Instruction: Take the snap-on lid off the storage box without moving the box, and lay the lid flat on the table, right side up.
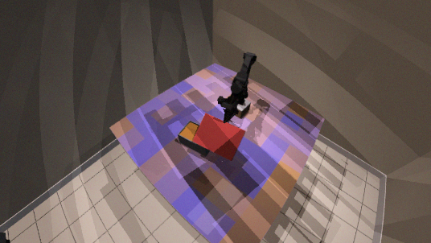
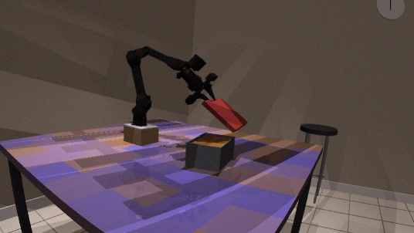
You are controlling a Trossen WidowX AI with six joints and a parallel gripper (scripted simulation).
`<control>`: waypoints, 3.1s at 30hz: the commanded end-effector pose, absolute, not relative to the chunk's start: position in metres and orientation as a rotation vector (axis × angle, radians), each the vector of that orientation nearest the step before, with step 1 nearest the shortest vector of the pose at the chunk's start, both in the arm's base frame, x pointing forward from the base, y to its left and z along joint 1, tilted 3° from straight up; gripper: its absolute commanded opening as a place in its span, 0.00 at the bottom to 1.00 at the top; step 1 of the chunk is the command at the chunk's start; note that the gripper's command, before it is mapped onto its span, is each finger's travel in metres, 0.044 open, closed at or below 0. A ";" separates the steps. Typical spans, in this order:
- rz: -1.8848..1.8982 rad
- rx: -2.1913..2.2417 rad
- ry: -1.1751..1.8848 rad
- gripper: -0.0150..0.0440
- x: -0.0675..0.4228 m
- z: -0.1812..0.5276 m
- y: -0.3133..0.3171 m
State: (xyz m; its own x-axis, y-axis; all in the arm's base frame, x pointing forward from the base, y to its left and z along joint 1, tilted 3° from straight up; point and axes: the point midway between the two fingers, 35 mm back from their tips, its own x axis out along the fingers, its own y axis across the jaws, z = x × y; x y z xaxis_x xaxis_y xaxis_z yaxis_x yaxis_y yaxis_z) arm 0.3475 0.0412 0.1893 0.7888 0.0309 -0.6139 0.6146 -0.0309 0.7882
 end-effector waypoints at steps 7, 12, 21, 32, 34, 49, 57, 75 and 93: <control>-0.501 1.554 0.527 0.25 0.347 0.193 0.062; -0.501 1.555 0.528 0.25 0.346 0.194 0.072; -0.501 1.557 0.529 0.25 0.344 0.194 0.090; -0.501 1.560 0.530 0.25 0.342 0.196 0.112; -0.501 1.560 0.530 0.25 0.342 0.196 0.116; -0.500 1.563 0.532 0.25 0.339 0.197 0.145; -0.500 1.564 0.532 0.25 0.337 0.198 0.161; -0.500 1.568 0.534 0.25 0.334 0.200 0.197; -0.500 1.569 0.535 0.25 0.332 0.194 0.211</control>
State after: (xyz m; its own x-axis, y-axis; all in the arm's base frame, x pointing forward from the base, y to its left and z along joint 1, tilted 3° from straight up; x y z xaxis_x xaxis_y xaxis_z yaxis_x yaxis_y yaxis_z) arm 0.3314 0.2117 0.1958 0.7873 0.0438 -0.6150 0.6164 -0.0418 0.7863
